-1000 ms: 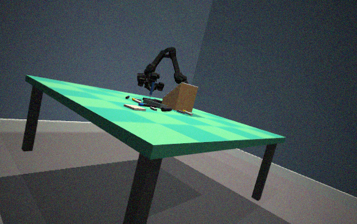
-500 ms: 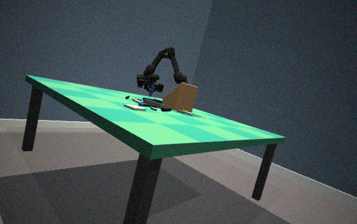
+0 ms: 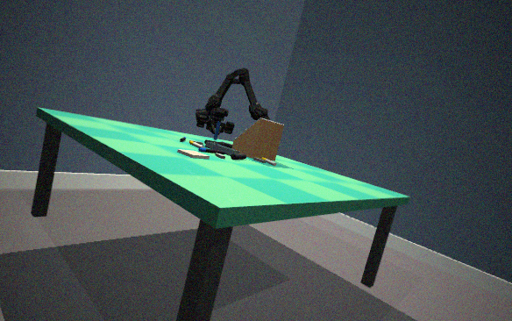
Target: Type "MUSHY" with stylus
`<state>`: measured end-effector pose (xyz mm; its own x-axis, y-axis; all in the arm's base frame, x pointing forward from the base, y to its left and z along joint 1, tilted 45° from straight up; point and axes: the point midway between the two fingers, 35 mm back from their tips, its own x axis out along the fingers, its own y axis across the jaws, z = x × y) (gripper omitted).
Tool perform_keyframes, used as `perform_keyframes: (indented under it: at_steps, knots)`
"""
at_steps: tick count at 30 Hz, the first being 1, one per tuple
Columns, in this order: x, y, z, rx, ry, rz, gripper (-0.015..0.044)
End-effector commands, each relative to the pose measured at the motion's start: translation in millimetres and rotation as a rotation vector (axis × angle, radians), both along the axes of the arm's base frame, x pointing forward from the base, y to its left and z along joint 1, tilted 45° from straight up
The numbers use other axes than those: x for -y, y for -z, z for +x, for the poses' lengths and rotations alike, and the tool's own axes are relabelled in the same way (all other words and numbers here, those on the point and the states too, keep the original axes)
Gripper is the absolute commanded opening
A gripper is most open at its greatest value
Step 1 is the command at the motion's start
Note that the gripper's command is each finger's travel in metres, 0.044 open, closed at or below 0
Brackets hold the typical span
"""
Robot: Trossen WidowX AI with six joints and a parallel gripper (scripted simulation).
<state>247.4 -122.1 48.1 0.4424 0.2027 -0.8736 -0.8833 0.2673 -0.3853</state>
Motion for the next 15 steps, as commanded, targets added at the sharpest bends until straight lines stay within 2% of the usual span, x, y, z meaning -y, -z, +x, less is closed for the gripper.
perform_keyframes:
  at_steps: [1, 15]
  knots:
    - [1.6, 1.4, 0.5, 0.003, -0.003, 0.001, 0.0081]
    - [3.9, 3.7, 0.7, 0.003, -0.003, 0.001, 0.0081]
